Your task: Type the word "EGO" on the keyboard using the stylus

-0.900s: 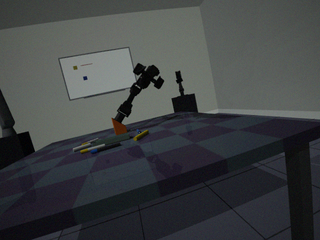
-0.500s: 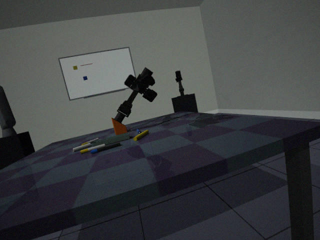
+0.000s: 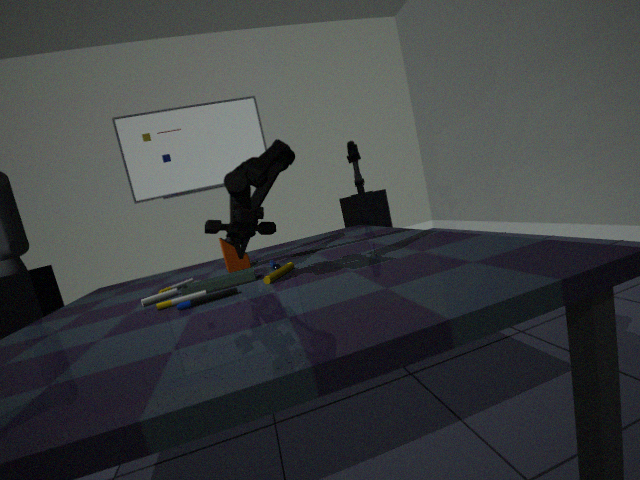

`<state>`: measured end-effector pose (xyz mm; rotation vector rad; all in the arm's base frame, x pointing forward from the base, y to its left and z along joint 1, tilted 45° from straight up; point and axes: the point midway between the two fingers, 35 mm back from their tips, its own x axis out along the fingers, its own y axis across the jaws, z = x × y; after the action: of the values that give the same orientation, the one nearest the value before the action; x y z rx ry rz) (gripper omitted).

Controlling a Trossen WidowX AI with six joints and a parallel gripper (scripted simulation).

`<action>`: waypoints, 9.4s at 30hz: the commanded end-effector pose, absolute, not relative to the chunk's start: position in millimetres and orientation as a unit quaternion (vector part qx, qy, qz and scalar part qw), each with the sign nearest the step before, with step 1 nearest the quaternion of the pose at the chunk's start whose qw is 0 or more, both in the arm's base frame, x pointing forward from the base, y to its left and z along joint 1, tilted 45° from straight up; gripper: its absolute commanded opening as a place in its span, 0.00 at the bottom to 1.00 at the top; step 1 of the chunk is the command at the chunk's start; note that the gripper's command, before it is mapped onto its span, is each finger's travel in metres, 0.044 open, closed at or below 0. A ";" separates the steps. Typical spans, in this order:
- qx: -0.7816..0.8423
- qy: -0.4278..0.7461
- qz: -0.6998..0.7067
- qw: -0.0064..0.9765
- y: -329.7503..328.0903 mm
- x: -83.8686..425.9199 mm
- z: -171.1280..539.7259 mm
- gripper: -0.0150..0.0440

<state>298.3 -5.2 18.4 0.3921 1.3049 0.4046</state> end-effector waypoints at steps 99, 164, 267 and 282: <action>0.307 0.661 0.224 0.647 -54.9 235.6 13.1 0.25; 0.352 0.474 0.154 0.792 74.5 177.4 73.4 0.51; 0.348 0.476 0.154 0.793 80.6 177.9 65.7 0.25; 0.300 0.495 0.141 0.803 64.9 186.4 74.6 0.25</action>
<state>182.7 69.1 73.8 0.6884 1.0436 0.3124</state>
